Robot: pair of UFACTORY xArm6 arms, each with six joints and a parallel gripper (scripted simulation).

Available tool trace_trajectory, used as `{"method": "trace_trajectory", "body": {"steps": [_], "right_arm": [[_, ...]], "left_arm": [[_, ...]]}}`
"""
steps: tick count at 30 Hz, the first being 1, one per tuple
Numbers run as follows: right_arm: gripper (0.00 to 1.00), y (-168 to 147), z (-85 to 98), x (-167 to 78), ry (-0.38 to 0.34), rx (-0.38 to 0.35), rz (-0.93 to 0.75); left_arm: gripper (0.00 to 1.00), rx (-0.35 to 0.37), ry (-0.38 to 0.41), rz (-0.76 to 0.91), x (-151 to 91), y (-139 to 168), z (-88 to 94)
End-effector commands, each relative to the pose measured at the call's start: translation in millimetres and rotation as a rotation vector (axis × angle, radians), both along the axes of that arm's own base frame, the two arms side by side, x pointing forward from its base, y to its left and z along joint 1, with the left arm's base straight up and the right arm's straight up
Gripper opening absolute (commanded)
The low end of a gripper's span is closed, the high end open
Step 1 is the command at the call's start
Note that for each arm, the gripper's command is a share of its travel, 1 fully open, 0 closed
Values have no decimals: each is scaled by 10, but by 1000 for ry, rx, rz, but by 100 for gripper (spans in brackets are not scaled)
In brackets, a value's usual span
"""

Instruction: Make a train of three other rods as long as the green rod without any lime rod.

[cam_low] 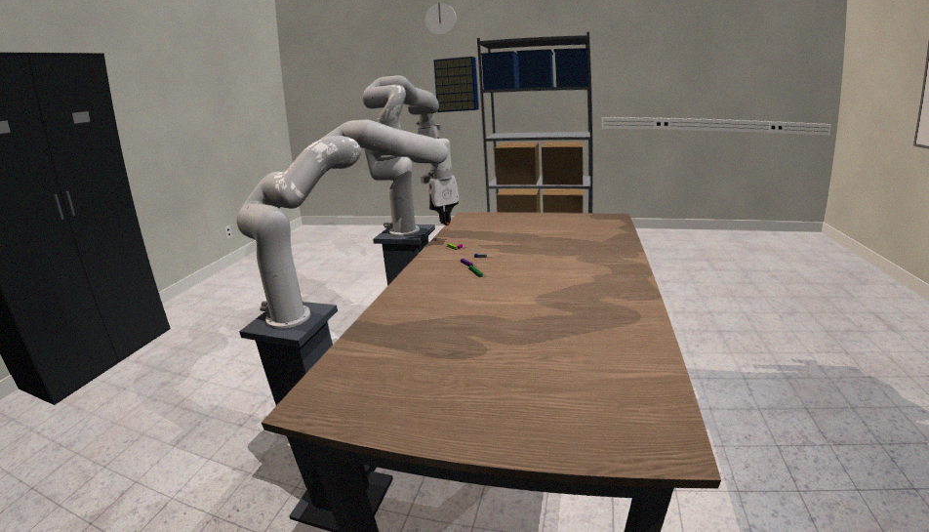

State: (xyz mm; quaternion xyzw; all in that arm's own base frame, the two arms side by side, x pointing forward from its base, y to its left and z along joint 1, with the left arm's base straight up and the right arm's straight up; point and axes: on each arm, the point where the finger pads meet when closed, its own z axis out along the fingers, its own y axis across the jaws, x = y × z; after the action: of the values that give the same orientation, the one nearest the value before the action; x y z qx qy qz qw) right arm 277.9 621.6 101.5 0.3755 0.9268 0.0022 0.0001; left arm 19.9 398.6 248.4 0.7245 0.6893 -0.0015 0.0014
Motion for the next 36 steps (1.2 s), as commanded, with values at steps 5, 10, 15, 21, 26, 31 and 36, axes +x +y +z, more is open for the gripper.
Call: {"method": "trace_trajectory", "body": {"steps": [5,10,15,21,26,31,36], "right_arm": [[6,3,259,1,-1,2,0],[6,3,263,1,-1,2,0],[6,2,263,3,-1,2,0],[6,-121,264,291,-1,1,104],[6,-304,264,660,-2,1,240],[6,-511,265,1022,-3,0,377],[6,-764,265,1404,-4,-1,527]], "left_arm": [[100,4,0,0,0,9,16],[100,4,0,0,0,9,16],[100,4,0,0,0,9,16],[100,4,0,0,0,9,16],[100,4,0,0,0,9,16],[100,4,0,0,0,9,16],[100,4,0,0,0,9,16]]}}
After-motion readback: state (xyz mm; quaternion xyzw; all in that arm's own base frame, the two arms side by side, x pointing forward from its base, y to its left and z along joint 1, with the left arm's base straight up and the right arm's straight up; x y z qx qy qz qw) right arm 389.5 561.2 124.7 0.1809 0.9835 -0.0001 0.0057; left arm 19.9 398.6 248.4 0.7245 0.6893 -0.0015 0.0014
